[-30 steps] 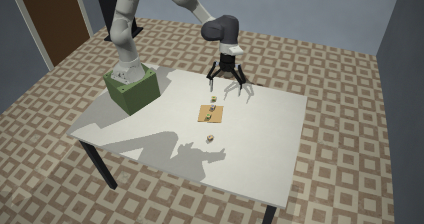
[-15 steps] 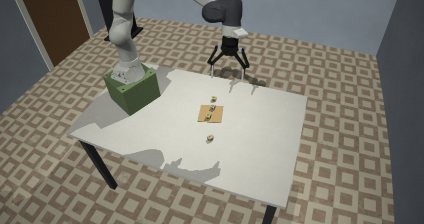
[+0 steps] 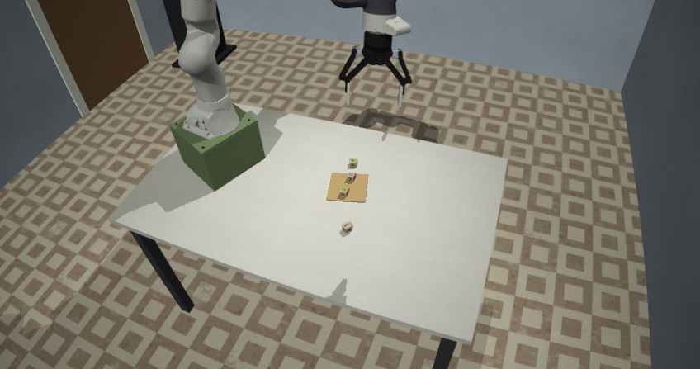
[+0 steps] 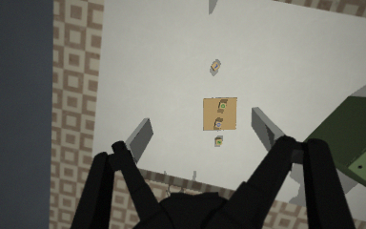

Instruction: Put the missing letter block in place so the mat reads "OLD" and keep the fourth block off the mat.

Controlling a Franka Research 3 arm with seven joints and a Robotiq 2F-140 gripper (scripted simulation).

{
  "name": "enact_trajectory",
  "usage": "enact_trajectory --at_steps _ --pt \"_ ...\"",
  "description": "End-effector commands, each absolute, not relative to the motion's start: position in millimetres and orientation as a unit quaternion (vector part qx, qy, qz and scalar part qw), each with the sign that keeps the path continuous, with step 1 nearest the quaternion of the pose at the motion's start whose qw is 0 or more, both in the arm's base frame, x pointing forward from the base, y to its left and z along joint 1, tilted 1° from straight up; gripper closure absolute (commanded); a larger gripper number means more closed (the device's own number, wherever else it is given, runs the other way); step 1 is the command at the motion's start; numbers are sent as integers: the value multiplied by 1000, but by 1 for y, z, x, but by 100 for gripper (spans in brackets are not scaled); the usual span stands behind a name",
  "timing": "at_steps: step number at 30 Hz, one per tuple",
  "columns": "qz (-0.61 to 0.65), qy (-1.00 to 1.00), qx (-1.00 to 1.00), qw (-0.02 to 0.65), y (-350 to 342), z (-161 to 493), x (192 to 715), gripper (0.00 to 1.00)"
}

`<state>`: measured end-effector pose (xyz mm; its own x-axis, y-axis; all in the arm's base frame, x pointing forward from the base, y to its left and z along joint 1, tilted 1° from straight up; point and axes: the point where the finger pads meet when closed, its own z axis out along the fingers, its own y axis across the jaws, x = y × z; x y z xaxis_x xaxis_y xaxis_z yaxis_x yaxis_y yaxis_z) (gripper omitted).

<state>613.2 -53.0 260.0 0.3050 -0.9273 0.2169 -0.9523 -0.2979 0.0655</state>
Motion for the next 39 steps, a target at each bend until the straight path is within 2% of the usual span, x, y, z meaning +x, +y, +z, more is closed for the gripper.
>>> enact_trajectory --at_steps 1,28,30,33,34,39 --pt "42 -534 840 90 -47 278 600 0" --pt "2 -399 917 9 -5 411 560 0" --pt "15 -458 888 31 -36 355 591 0" --pt "16 -461 886 33 -38 351 593 0" --pt "25 -491 870 47 -54 319 605 0" --pt "41 -538 839 71 -82 261 622 0"
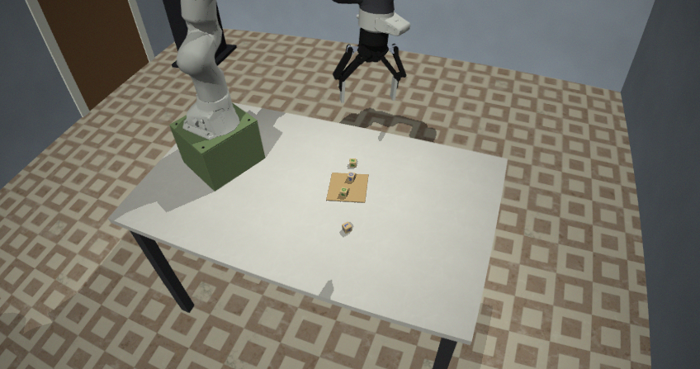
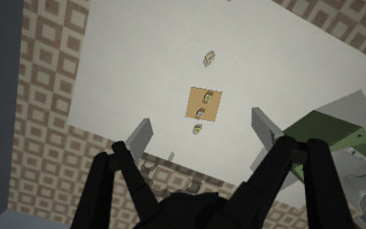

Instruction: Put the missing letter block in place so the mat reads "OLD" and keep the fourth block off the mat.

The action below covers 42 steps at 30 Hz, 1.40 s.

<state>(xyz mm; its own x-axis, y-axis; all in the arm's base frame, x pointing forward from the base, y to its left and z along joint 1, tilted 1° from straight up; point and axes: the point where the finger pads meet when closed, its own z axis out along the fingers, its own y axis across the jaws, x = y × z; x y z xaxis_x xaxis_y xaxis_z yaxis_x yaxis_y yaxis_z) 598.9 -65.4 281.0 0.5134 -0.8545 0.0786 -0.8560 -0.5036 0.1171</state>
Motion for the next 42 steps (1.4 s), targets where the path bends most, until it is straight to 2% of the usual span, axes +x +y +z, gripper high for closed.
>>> enact_trajectory --at_steps 1,11,26,28,33,42 --pt "43 -542 836 73 -85 255 623 0" --pt "63 -584 804 95 -112 192 633 0" --pt "109 -654 738 126 -160 42 622 0" --pt "109 -654 738 126 -160 42 622 0" --pt "124 -681 711 129 -175 -31 599 0" --pt "130 -706 685 123 -181 -104 560 0"
